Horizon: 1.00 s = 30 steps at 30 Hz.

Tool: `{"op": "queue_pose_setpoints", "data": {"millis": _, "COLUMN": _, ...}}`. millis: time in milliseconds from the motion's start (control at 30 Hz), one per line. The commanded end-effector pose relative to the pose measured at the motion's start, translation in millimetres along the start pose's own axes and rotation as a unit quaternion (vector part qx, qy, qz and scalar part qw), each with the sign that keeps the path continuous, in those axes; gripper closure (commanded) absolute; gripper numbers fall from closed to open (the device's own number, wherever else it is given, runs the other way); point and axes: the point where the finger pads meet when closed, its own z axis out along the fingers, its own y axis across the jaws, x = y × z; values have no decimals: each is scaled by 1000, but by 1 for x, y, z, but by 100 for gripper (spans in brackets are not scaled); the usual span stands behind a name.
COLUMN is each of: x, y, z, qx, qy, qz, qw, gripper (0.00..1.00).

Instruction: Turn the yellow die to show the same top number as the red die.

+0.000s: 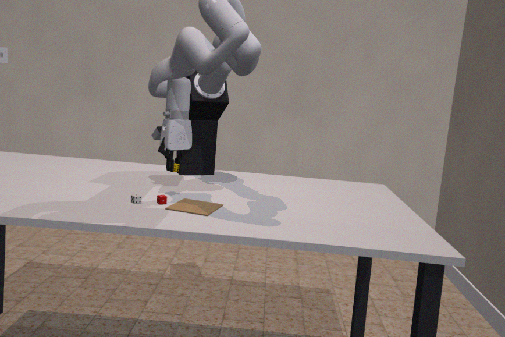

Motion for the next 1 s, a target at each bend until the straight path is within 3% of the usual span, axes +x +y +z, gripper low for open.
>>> {"op": "queue_pose_setpoints", "data": {"millis": 0, "x": 0, "y": -1, "z": -4, "qx": -2, "qy": 0, "qz": 0, "qw": 1000, "gripper": 79}}
{"op": "queue_pose_setpoints", "data": {"millis": 267, "x": -3, "y": -1, "z": -4, "qx": -3, "qy": 0, "qz": 11, "qw": 1000, "gripper": 79}}
{"op": "queue_pose_setpoints", "data": {"millis": 500, "x": -36, "y": -1, "z": -2, "qx": -6, "qy": 4, "qz": 119, "qw": 993, "gripper": 79}}
{"op": "queue_pose_setpoints", "data": {"millis": 633, "x": -40, "y": -1, "z": -2, "qx": -6, "qy": 4, "qz": 132, "qw": 991, "gripper": 79}}
{"op": "queue_pose_setpoints", "data": {"millis": 967, "x": -86, "y": 2, "z": -4, "qx": -4, "qy": 4, "qz": 280, "qw": 960, "gripper": 79}}
